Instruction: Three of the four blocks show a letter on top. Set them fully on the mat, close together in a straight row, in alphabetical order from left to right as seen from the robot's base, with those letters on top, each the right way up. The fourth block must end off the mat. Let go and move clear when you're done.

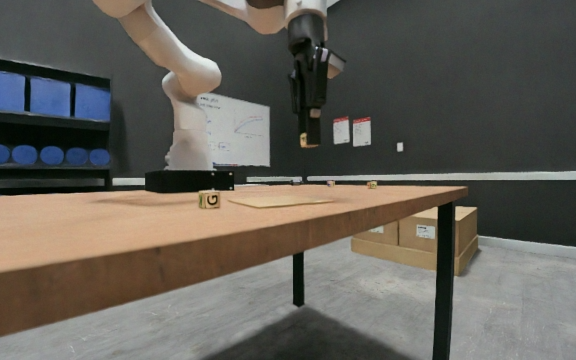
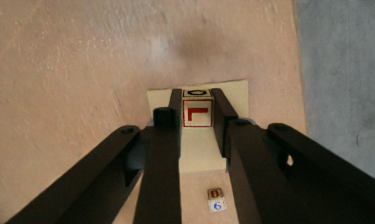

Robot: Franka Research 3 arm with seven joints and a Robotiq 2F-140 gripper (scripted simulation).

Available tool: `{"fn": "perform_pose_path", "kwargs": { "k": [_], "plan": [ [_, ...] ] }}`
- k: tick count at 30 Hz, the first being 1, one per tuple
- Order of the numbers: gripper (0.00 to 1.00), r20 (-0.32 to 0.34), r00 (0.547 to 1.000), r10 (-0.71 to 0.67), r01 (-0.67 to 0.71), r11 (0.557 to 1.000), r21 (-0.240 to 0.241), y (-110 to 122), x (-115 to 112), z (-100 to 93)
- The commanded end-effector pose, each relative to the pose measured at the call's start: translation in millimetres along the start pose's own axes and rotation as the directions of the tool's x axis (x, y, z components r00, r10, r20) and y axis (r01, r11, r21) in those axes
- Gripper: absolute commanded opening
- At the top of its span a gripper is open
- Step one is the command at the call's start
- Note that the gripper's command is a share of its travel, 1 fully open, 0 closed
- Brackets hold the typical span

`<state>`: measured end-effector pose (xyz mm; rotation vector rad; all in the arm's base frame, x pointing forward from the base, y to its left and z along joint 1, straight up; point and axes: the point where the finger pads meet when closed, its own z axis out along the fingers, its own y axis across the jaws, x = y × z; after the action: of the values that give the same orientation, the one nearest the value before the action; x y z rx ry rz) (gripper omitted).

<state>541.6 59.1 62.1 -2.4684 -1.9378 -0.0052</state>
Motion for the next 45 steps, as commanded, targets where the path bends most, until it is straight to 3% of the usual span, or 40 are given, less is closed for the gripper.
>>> {"fn": "perform_pose_path", "kwargs": {
  "k": [1, 8, 28, 36, 45],
  "plan": [
    [0.22, 0.004, 0.992, -0.129, 0.129, 0.992, 0.005, 0, -9, 0.0],
    [0.22, 0.006, 0.979, -0.203, 0.203, 0.979, 0.006, 3, -32, 0.4],
    [0.22, 0.006, 0.978, -0.208, 0.208, 0.978, 0.006, 3, -33, 3.6],
    [0.22, 0.006, 0.978, -0.209, 0.209, 0.978, 0.006, 3, -33, 19.1],
    [0.22, 0.006, 0.978, -0.209, 0.209, 0.978, 0.006, 3, -34, 60.8]
  ]
}}
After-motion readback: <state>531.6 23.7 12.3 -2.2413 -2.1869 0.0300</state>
